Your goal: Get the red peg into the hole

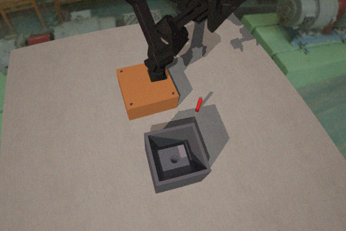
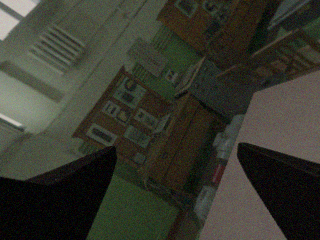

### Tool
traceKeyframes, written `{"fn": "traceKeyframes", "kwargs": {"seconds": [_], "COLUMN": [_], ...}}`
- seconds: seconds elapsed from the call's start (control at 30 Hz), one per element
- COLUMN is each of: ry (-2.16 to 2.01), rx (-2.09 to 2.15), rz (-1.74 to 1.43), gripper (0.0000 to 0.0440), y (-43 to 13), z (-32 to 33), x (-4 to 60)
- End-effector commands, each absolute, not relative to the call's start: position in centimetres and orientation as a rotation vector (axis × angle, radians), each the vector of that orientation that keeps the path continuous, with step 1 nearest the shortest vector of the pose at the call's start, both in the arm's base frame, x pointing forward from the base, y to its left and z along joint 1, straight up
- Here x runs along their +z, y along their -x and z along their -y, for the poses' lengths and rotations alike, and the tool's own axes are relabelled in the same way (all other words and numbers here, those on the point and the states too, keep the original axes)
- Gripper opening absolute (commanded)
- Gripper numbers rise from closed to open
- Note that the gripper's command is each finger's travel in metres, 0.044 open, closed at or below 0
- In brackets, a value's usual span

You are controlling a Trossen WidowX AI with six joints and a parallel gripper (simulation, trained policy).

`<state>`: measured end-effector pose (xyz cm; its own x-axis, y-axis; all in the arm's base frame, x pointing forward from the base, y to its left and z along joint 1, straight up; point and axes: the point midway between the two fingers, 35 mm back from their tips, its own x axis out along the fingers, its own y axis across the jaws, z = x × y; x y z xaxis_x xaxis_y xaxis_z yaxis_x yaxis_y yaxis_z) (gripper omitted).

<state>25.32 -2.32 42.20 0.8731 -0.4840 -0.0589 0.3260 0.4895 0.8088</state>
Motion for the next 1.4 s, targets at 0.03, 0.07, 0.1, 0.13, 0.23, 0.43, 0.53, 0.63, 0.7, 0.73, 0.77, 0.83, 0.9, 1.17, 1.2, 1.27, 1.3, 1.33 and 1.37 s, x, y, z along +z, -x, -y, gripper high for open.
{"fn": "traceKeyframes", "kwargs": {"seconds": [0.03,0.07,0.1,0.13,0.23,0.43,0.53,0.63,0.7,0.73,0.77,0.83,0.9,1.17,1.2,1.27,1.3,1.33,1.37], "ry": [-0.932,-0.934,-0.94,-0.948,-0.976,-1.036,-1.065,-1.092,-1.11,-1.119,-1.128,-1.145,-1.162,-1.222,-1.228,-1.24,-1.245,-1.25,-1.254], "rx": [-0.481,-0.472,-0.464,-0.456,-0.433,-0.404,-0.4,-0.403,-0.408,-0.411,-0.415,-0.425,-0.437,-0.507,-0.519,-0.543,-0.556,-0.569,-0.583], "rz": [0.147,0.124,0.101,0.078,0.01,-0.137,-0.214,-0.294,-0.349,-0.376,-0.404,-0.459,-0.514,-0.733,-0.76,-0.812,-0.838,-0.863,-0.888], "gripper": [0.0434,0.044,0.044,0.044,0.044,0.044,0.044,0.044,0.044,0.044,0.044,0.044,0.044,0.044,0.044,0.044,0.044,0.044,0.044], "y": [-25.5,-25.6,-25.8,-25.9,-26.2,-26.7,-26.8,-26.8,-26.7,-26.7,-26.6,-26.4,-26.2,-24.7,-24.4,-23.9,-23.7,-23.4,-23.1], "z": [2.0,1.8,1.5,1.3,0.5,-1.1,-2.0,-2.8,-3.4,-3.6,-3.9,-4.5,-5.0,-7.3,-7.6,-8.2,-8.5,-8.7,-9.0], "x": [41.7,41.3,40.9,40.5,39.1,36.0,34.3,32.5,31.3,30.8,30.2,29.0,27.9,23.8,23.4,22.4,22.0,21.6,21.2]}}
